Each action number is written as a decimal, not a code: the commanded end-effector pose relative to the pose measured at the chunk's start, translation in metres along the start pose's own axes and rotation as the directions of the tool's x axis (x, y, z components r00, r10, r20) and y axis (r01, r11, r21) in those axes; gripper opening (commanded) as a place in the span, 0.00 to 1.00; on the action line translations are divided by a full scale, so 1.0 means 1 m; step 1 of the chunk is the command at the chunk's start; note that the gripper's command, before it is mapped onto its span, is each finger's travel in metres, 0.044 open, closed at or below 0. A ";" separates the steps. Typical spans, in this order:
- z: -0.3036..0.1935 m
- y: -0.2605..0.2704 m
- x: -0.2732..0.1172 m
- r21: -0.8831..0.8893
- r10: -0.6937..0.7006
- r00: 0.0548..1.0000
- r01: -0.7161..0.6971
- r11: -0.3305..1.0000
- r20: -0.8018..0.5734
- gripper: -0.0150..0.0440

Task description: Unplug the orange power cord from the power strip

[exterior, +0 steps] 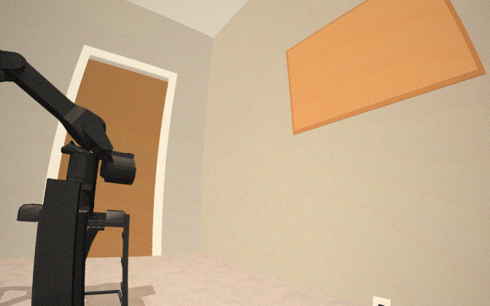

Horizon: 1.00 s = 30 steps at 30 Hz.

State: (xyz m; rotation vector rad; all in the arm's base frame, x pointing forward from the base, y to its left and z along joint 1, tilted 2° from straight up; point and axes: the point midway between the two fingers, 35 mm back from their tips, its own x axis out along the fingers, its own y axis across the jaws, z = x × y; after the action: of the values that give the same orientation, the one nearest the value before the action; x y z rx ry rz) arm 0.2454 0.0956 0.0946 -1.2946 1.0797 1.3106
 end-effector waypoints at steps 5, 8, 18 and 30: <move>-0.016 0.001 0.000 -0.001 -0.001 1.000 0.001 1.000 -0.007 0.53; -0.020 0.001 0.000 -0.001 -0.001 1.000 0.001 1.000 -0.007 0.53; -0.021 0.001 0.004 -0.001 -0.001 1.000 0.001 1.000 -0.007 0.53; -0.020 0.002 0.009 0.002 0.001 1.000 -0.001 1.000 -0.003 0.35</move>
State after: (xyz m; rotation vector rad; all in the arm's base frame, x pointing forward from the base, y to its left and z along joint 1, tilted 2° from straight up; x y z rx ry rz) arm 0.2471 0.0756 0.0840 -1.2951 1.0835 1.3082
